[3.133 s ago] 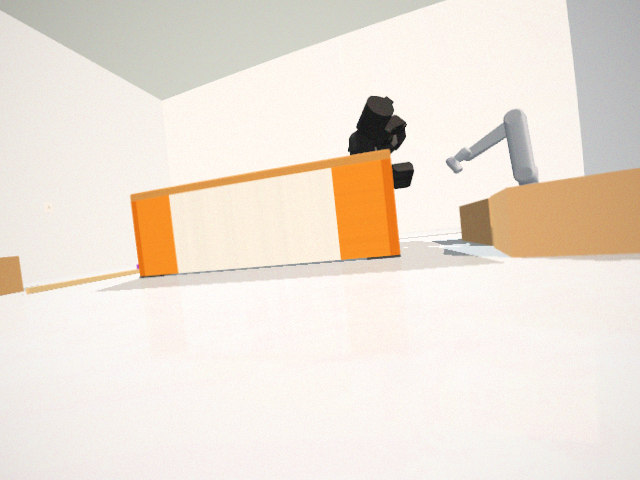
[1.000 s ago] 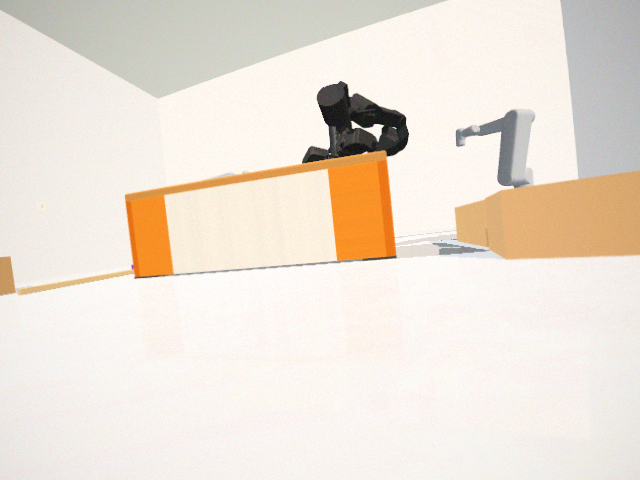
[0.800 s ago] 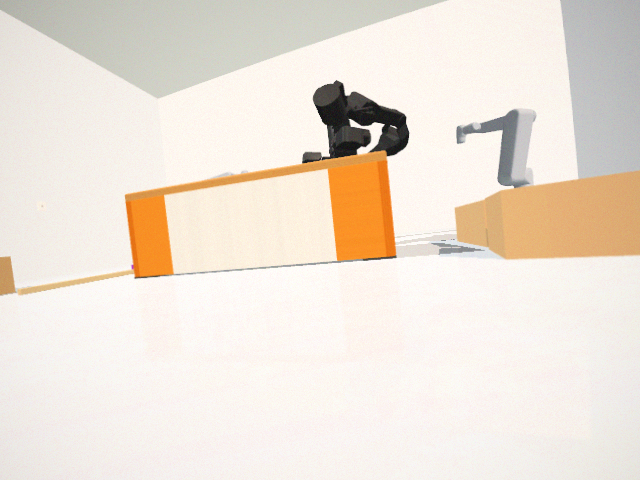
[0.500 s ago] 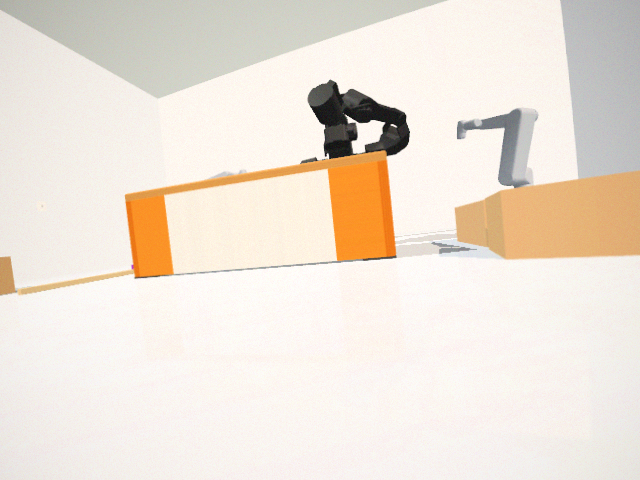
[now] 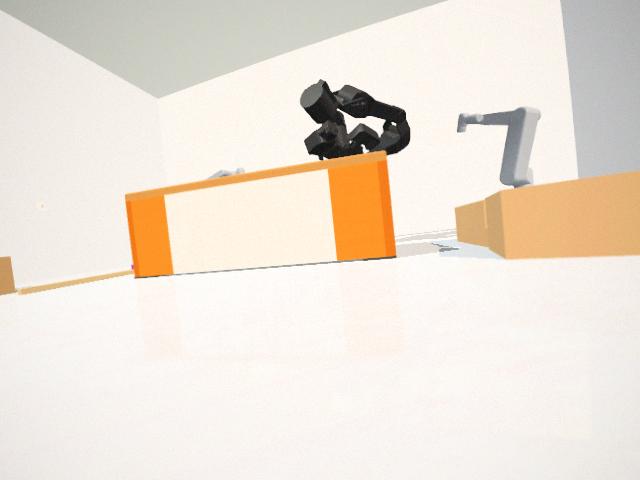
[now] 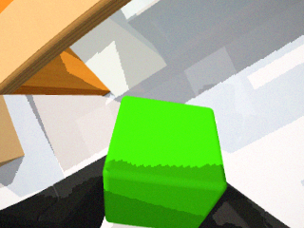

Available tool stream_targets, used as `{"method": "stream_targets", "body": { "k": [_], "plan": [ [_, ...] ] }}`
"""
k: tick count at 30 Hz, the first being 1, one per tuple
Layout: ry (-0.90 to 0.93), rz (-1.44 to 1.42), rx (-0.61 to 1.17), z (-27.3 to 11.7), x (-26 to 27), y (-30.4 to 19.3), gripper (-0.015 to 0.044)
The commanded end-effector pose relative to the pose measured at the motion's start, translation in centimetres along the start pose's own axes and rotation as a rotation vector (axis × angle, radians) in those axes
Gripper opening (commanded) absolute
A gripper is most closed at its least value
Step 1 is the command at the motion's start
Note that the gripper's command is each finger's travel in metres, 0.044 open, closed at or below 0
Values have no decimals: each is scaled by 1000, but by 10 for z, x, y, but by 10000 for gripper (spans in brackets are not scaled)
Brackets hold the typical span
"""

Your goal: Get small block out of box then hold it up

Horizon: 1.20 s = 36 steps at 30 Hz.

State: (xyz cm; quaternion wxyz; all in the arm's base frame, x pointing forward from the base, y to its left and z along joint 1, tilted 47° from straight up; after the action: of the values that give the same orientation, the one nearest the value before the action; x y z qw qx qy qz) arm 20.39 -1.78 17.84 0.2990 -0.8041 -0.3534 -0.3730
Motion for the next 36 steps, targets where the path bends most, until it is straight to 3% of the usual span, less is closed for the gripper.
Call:
{"method": "stream_targets", "body": {
  "k": [1, 36],
  "plan": [
    [14, 153, 3, -4, 0, 2, 0],
    [117, 1681, 108, -35, -3, 3, 0]
  ]
}}
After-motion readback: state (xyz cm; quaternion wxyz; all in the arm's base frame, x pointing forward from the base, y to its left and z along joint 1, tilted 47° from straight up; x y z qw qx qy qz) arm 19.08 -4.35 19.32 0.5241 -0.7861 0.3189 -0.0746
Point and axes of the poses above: the point midway between the two fingers, 35 mm back from their tips, its own z axis out along the fingers, its own x axis across the jaws, y = z × x, the point moved 6 cm from there along -z, back along the fingers, and after that the axes turned 4 degrees about -z, right-handed, at the moved point
